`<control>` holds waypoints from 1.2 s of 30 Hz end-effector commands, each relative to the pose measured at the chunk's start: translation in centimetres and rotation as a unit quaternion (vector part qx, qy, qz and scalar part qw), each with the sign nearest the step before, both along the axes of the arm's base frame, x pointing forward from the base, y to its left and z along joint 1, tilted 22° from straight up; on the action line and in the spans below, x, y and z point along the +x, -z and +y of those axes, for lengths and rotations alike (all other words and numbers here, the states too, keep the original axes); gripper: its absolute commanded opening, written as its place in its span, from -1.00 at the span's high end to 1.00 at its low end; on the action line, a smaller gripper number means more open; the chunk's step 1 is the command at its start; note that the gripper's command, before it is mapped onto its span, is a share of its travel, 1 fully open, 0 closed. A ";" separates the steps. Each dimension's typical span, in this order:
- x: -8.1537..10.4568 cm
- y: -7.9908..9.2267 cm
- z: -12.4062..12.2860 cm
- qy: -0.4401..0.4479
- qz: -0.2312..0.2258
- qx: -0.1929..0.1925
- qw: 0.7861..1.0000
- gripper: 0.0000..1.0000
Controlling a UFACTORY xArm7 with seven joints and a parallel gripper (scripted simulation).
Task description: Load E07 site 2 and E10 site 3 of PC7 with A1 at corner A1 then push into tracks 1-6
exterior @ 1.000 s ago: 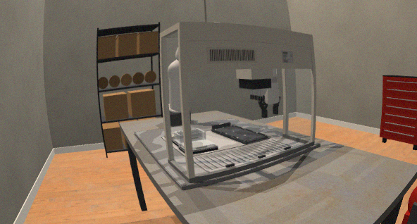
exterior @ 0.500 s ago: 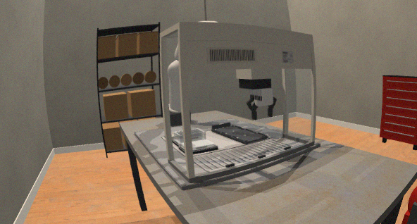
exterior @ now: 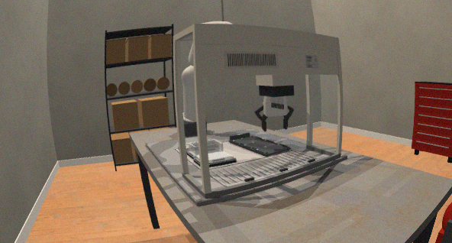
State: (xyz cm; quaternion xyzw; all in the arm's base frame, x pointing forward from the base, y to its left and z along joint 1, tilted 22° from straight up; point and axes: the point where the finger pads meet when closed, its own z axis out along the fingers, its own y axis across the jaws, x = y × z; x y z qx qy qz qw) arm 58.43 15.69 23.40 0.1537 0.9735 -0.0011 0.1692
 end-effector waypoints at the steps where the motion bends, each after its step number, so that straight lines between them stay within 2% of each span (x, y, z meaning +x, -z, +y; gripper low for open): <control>1: 0.2 -0.5 -1.5 0.019 -0.004 0.007 1.000 -1.00; 5: 0.2 -0.8 -3.5 0.082 -0.008 0.029 0.996 -1.00; 8: 0.2 -1.0 -4.8 0.090 -0.008 0.032 0.995 -1.00; 10: 0.2 -1.0 -4.8 0.090 -0.008 0.032 0.995 -1.00; 14: 0.2 -1.3 -6.8 0.152 -0.012 0.054 0.987 -1.00; 17: 0.1 -1.5 -8.0 0.161 -0.013 0.057 0.985 -1.00; 21: -0.1 -1.8 -10.0 0.222 -0.018 0.079 0.972 -1.00; 25: -0.3 -2.1 -11.7 0.245 -0.020 0.087 0.965 -1.00; 27: -0.3 -2.1 -11.7 0.245 -0.020 0.087 0.965 -1.00; 30: -0.5 -2.3 -13.2 0.290 -0.023 0.103 0.951 -1.00; 33: -0.7 -2.4 -14.4 0.298 -0.024 0.106 0.948 -1.00; 36: -1.1 -2.7 -15.8 0.342 -0.028 0.122 0.931 -1.00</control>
